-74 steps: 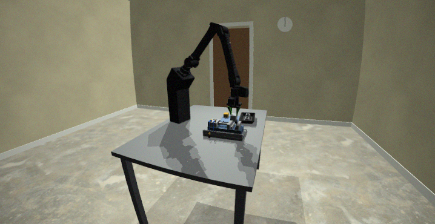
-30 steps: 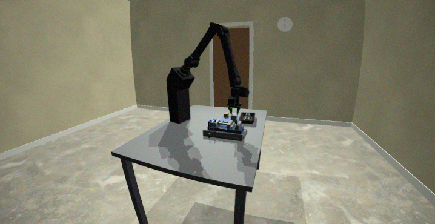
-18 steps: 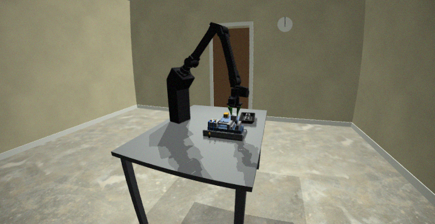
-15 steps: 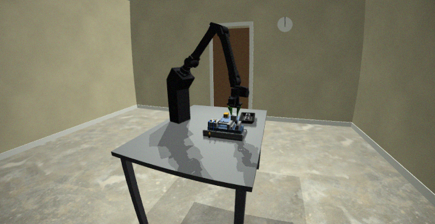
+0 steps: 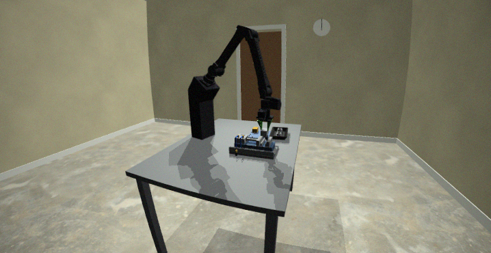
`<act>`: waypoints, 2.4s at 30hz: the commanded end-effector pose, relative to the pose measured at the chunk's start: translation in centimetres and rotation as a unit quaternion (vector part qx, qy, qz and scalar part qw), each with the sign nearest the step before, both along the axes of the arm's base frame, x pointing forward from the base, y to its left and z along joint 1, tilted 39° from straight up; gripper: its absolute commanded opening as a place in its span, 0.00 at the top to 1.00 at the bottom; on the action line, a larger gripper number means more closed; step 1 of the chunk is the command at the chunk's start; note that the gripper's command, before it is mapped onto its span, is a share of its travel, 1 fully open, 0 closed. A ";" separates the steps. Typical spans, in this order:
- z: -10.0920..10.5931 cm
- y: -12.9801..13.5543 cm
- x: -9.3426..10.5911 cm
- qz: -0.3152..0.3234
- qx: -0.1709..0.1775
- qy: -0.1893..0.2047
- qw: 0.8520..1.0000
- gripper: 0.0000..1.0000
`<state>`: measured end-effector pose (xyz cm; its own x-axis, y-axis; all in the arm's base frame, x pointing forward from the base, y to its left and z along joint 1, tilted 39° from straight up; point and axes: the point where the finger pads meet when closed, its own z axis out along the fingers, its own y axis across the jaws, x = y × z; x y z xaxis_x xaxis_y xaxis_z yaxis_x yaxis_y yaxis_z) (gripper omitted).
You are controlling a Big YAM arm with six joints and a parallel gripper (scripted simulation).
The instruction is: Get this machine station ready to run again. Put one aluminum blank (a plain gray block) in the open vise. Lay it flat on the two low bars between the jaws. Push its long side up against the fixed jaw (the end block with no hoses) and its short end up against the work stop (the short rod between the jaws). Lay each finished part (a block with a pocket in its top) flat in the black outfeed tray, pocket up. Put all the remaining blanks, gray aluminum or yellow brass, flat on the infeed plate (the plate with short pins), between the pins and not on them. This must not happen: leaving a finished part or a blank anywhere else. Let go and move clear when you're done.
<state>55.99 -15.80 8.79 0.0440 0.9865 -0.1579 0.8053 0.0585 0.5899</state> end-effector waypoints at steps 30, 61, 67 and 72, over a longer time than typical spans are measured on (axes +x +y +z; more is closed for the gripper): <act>0.7 0.2 2.6 0.005 -0.005 -0.023 1.000 1.00; 1.0 0.2 2.8 0.005 -0.006 -0.027 1.000 1.00; 1.0 0.2 2.8 0.005 -0.006 -0.027 1.000 1.00; 1.0 0.2 2.8 0.005 -0.006 -0.027 1.000 1.00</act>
<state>57.24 -16.15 7.26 0.0440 0.9865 -0.1578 0.8054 0.0584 0.5898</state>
